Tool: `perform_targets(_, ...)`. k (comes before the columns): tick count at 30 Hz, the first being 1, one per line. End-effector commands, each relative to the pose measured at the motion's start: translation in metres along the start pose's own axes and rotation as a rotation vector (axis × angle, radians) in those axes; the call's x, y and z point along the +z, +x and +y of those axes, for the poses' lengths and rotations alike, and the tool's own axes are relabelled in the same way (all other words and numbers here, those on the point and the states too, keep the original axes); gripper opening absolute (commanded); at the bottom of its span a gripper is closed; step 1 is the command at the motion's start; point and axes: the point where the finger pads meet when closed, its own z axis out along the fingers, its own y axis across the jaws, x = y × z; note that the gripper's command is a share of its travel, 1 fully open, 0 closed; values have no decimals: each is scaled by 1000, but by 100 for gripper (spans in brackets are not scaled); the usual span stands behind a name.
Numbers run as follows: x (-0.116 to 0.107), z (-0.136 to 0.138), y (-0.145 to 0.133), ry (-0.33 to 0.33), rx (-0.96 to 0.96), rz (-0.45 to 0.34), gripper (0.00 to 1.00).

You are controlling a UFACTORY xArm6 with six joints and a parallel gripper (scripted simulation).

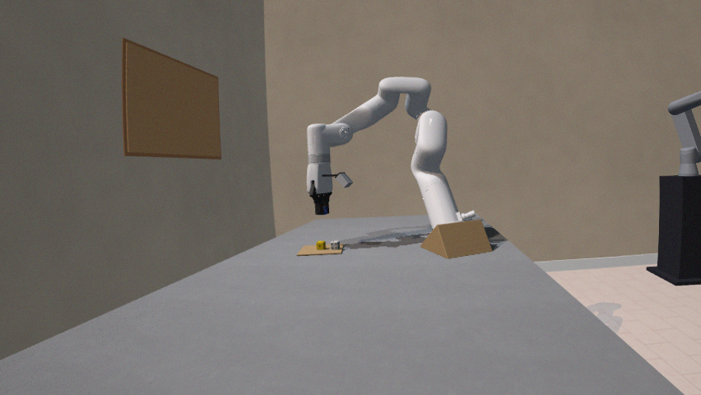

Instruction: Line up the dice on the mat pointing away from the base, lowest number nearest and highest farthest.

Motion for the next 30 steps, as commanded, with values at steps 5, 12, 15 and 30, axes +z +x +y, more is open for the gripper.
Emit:
perform_targets(5, 8, 68, -27, 11, -231, 10, 21)
perform_targets(12, 8, 69, -27, 11, -233, 10, 21)
perform_targets(15, 8, 69, -27, 11, -233, 10, 21)
perform_targets(30, 23, 69, -27, 11, -233, 10, 21)
